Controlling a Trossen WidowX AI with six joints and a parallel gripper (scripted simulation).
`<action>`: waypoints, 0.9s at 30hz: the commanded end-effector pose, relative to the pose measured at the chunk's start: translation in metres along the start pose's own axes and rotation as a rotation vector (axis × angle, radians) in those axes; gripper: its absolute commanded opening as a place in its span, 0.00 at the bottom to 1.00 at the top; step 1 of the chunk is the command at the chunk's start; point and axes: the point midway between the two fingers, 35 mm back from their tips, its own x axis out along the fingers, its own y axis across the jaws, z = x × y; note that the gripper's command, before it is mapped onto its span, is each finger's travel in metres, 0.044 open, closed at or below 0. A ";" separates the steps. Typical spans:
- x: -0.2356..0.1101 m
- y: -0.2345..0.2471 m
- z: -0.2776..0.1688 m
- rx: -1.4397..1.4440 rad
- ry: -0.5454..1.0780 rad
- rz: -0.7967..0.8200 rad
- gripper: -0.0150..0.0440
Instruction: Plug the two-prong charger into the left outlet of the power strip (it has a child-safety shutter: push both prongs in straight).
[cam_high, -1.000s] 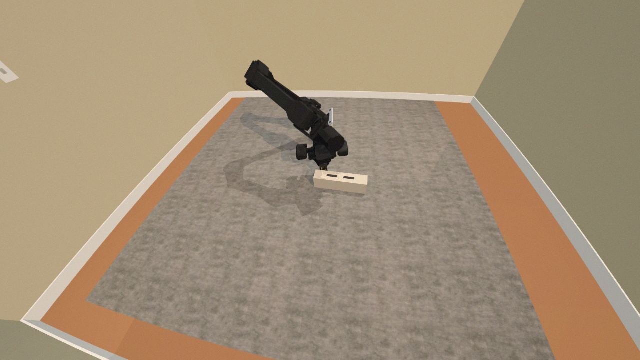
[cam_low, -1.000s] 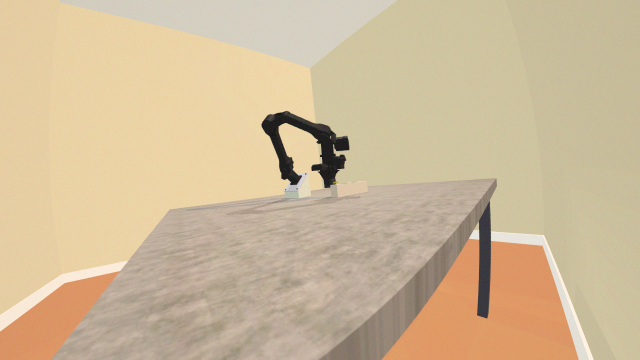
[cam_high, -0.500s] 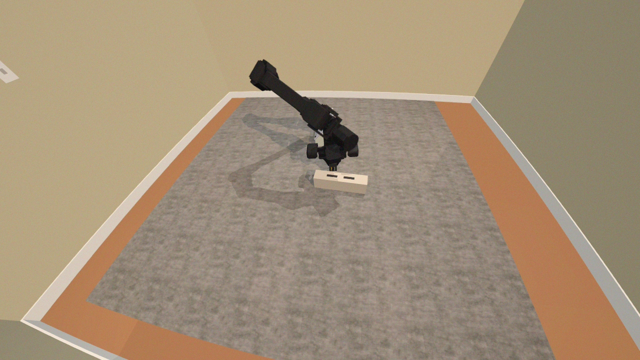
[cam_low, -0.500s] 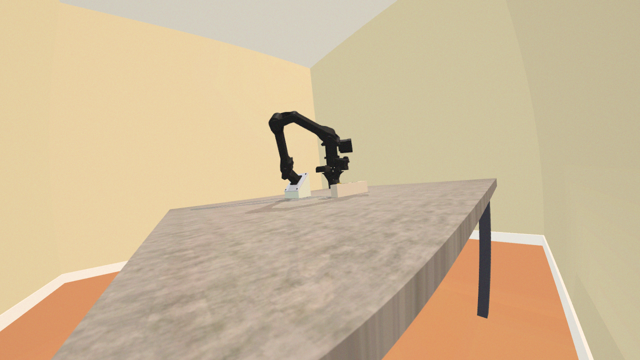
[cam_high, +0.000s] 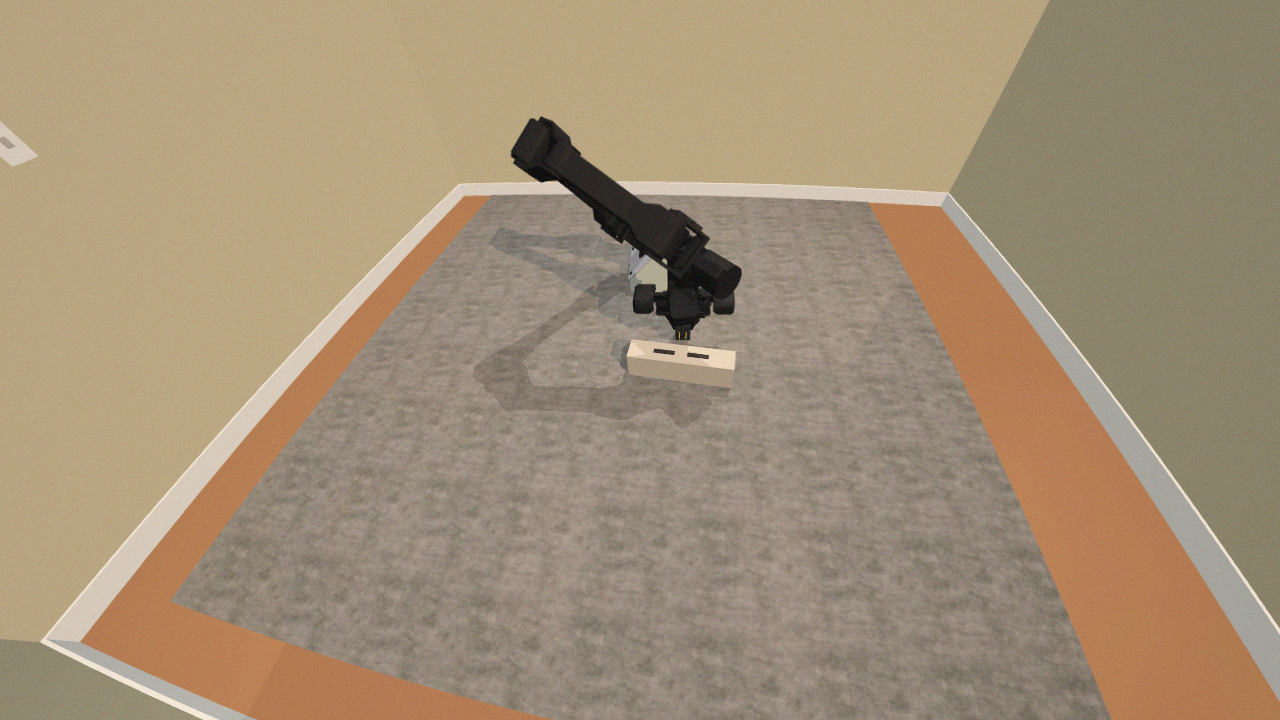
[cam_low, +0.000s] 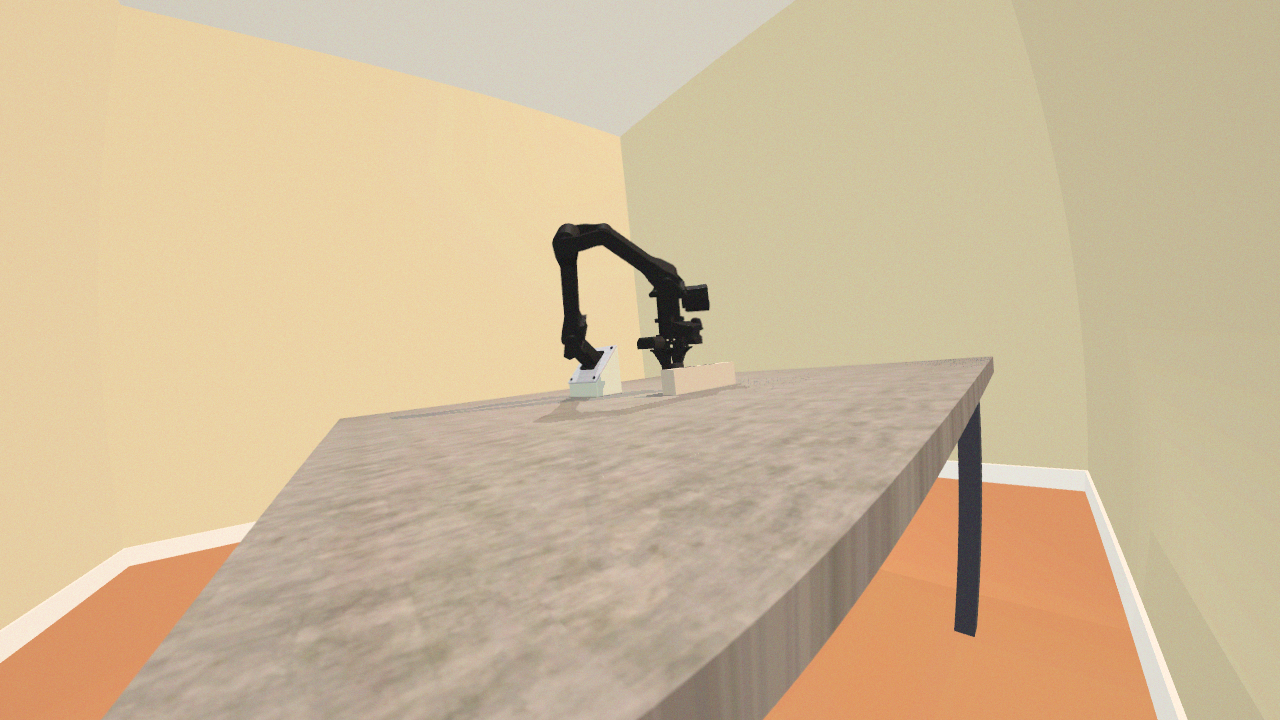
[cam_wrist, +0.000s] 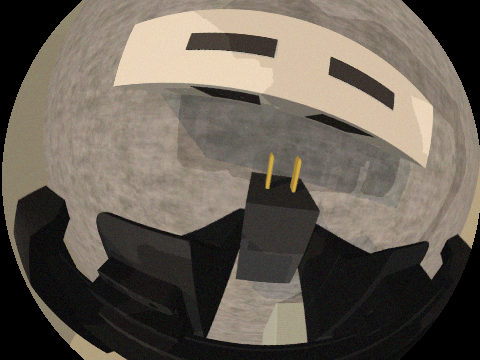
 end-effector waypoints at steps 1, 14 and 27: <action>0.005 0.010 -0.007 0.021 0.007 -0.003 0.25; 0.017 0.036 -0.024 0.087 0.009 -0.007 0.25; 0.018 0.038 -0.012 0.098 0.008 -0.008 0.25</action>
